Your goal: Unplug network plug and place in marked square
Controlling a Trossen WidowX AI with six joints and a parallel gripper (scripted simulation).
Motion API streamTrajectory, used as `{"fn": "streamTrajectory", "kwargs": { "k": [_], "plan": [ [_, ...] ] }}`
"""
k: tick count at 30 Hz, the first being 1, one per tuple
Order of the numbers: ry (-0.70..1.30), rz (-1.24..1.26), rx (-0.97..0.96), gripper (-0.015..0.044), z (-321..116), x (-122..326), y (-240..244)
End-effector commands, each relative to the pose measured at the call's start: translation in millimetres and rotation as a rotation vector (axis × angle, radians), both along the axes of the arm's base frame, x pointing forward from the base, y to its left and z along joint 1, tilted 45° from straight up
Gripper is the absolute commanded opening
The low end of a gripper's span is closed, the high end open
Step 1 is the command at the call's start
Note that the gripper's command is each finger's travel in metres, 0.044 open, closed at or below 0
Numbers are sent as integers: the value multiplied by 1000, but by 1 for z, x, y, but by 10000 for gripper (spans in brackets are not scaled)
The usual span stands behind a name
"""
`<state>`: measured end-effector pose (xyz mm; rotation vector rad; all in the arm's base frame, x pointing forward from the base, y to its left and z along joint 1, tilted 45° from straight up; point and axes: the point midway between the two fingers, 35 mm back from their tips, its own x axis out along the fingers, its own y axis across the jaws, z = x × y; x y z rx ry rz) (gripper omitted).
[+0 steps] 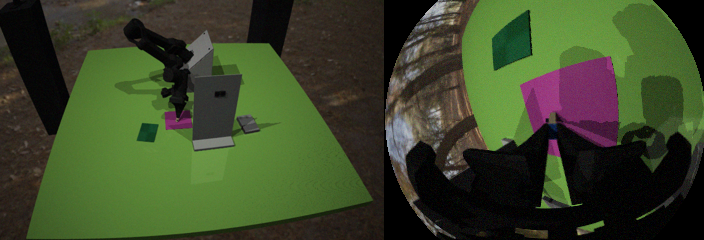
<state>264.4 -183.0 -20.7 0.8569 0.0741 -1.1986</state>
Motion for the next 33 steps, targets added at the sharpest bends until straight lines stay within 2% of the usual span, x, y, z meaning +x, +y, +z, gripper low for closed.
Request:
{"fn": "streamTrajectory", "kwargs": {
  "k": [1, 5, 11, 33],
  "plan": [
    [0, 0, 0, 0, 0, 0, 0],
    [0, 0, 0, 0, 0, 0, 0],
    [0, 0, 0, 156, 0, 0, 0],
    [1, 0, 2, 156, 8, -5, 13]
  ]
}}
